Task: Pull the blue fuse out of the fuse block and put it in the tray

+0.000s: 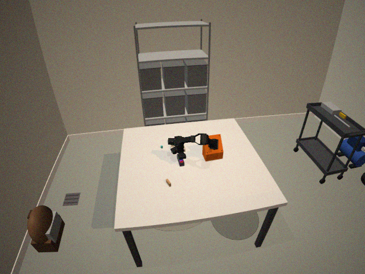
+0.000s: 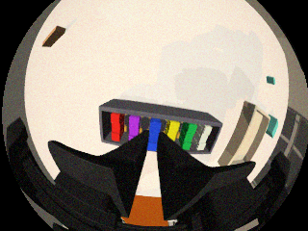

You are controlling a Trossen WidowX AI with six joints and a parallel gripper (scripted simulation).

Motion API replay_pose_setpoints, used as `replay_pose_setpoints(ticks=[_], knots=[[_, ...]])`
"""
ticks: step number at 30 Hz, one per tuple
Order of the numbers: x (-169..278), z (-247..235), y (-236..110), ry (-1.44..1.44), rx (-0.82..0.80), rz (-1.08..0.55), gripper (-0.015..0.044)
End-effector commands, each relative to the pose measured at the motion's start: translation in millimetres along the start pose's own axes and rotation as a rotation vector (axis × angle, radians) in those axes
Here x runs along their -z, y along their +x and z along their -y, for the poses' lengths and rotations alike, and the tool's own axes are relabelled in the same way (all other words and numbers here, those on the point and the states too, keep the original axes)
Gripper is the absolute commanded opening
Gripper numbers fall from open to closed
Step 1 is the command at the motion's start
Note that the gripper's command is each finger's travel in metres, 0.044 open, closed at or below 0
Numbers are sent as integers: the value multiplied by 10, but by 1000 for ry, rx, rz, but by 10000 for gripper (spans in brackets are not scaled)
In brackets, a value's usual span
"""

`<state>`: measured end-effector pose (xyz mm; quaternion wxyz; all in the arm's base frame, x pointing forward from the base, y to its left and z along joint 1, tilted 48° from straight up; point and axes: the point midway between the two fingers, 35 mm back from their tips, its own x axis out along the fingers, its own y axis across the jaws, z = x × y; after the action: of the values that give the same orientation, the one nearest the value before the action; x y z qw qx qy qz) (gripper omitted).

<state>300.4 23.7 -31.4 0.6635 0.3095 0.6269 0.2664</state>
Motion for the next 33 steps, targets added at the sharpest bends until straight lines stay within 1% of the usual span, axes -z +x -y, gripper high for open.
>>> replay_pose_setpoints(ticks=[1, 33], knots=[[1, 4, -24, -6, 3, -2, 0], [-1, 5, -180, -4, 2, -2, 0]])
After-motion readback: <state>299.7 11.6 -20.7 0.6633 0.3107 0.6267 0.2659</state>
